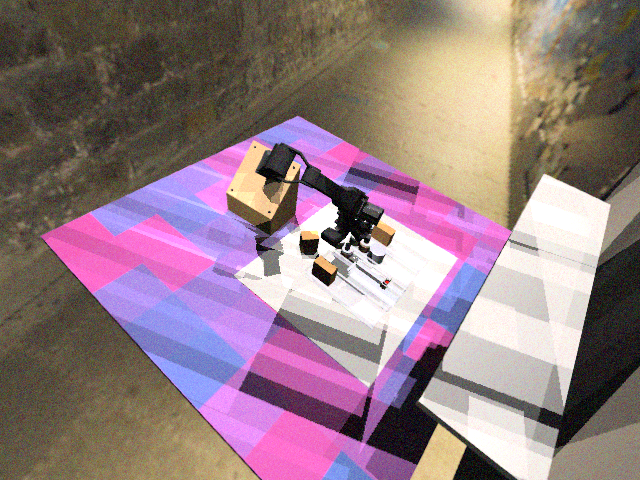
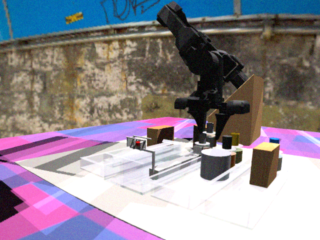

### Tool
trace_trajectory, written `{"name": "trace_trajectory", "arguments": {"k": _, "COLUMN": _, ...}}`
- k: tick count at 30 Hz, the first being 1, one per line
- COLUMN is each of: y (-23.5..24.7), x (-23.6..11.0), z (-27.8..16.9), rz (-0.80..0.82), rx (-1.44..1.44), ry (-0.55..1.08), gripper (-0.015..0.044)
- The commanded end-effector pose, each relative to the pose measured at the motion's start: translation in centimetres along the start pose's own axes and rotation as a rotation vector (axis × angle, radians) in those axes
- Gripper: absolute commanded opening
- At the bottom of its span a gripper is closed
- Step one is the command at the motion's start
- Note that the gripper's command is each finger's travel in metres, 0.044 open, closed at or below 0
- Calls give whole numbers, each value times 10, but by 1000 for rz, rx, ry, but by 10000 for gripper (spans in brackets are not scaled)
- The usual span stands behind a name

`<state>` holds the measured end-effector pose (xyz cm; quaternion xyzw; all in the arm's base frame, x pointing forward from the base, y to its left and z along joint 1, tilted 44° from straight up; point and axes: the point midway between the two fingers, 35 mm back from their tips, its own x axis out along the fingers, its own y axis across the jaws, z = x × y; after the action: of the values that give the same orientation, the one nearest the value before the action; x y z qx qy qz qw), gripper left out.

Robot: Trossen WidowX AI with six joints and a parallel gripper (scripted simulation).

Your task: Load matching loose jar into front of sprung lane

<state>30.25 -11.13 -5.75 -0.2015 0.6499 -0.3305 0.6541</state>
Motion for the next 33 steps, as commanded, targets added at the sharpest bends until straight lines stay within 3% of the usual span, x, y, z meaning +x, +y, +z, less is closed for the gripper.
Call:
{"name": "trace_trajectory", "arguments": {"k": 1, "y": -1, "x": -4, "z": 12, "rz": 0, "rx": 16, "ry": -24, "gripper": 0}}
{"name": "trace_trajectory", "arguments": {"k": 33, "y": -2, "x": -8, "z": 23, "rz": 0, "rx": 16, "ry": -25, "gripper": 0}}
